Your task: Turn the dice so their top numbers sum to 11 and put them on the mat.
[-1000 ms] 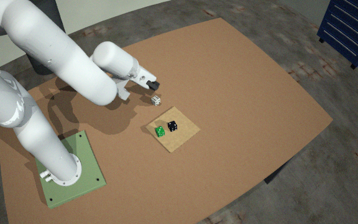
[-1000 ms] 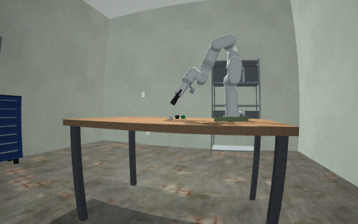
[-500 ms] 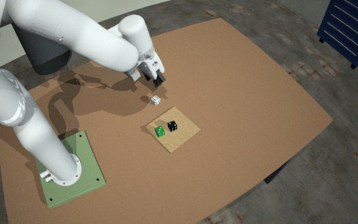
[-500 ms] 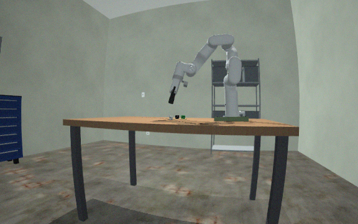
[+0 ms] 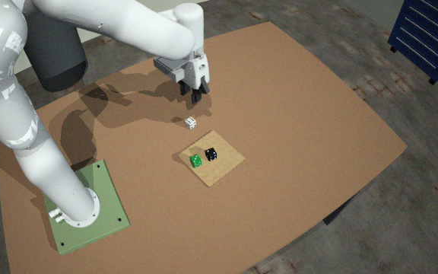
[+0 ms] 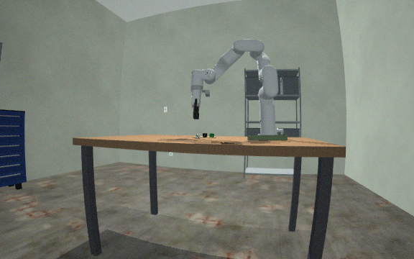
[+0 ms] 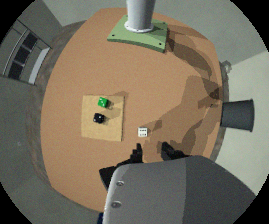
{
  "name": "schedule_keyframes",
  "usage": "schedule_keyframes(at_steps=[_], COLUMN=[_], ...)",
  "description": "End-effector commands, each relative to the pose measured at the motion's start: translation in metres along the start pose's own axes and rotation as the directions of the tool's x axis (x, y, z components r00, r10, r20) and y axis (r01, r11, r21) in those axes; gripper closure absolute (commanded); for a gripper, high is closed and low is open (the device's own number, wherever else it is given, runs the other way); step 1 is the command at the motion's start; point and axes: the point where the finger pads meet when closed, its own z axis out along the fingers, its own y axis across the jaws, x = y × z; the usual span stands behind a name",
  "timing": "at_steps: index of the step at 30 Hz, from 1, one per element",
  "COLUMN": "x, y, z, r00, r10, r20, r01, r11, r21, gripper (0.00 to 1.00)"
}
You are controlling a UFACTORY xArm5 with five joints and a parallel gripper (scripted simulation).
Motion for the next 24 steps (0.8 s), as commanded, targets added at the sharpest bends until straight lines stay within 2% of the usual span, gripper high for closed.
schedule_keyframes(at_steps=[1,11,17,19,20,24], x=[-0.002,-0.002,0.01,0.011,0.011,0.011], y=[0.0,0.0,-0.001,-0.002,-0.002,-0.002], z=[-0.002,-0.001,0.03,0.033,0.033,0.033], r00=[1.0,1.0,0.998,0.998,0.998,0.998], r10=[0.0,0.0,-0.061,-0.066,-0.066,-0.066], r20=[-0.012,-0.012,-0.012,-0.012,-0.012,-0.012], r01=[0.0,0.0,0.061,0.066,0.066,0.066], r11=[1.0,1.0,0.998,0.998,0.998,0.998], r21=[0.0,0.0,-0.001,-0.001,-0.001,-0.001], gripper=[0.0,0.0,0.0,0.0,0.58,0.58])
